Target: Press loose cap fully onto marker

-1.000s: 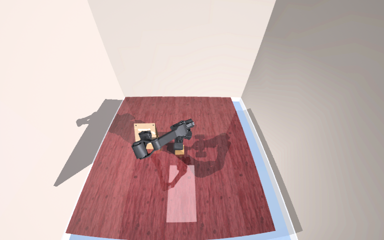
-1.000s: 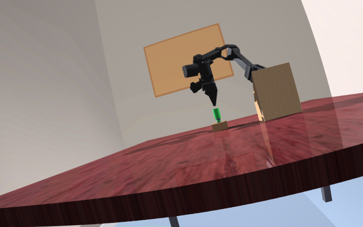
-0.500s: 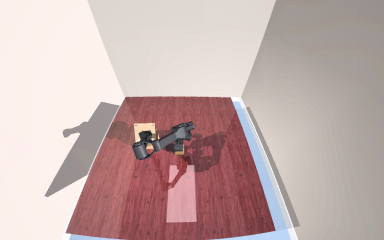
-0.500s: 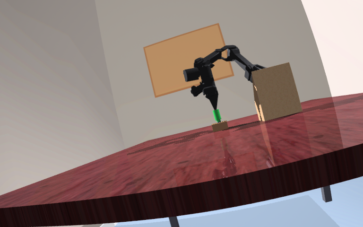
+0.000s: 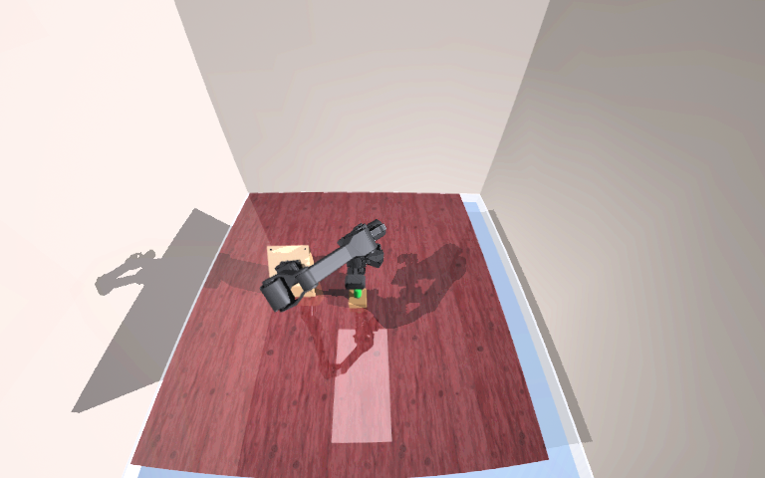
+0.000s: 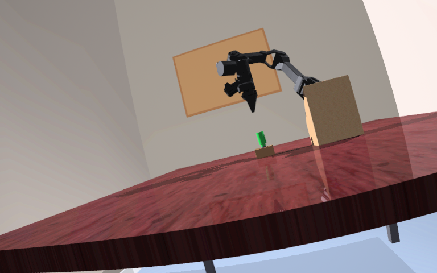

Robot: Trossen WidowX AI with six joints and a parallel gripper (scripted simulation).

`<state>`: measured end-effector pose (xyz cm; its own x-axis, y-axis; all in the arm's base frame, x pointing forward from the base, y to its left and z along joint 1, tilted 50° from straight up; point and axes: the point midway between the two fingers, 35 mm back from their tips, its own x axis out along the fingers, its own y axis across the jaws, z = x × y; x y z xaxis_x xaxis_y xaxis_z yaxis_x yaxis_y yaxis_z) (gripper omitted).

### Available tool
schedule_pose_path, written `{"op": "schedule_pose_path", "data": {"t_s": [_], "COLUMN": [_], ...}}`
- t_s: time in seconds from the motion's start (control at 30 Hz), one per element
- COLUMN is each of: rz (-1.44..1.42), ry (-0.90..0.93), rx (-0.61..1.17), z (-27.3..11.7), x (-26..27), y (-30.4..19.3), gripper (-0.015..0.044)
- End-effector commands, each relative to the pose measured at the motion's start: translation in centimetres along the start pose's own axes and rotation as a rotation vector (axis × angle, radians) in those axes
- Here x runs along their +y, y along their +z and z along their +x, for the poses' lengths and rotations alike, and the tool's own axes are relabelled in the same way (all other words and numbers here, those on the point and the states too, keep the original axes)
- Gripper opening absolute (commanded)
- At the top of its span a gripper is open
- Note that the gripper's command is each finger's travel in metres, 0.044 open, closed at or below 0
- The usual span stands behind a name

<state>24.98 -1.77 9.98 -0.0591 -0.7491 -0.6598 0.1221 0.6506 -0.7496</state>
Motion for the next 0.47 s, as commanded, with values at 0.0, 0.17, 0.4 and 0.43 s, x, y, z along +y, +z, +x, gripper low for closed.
{"op": "schedule_pose_path", "data": {"t_s": [0.0,0.17,0.4,0.43], "rz": [0.002,0.002,0.002,0.002], "ry": [-0.006,-0.006,-0.006,-0.006], "rx": [0.015,0.015,0.015,0.015], "z": [-1.07,-1.07,-1.07,-1.07], "x": [-0.02,-0.02,-0.02,-0.02], "y": [-0.23,-0.23,-0.23,-0.23], "gripper": [0.0000,0.0131,0.0315,0.0341]}}
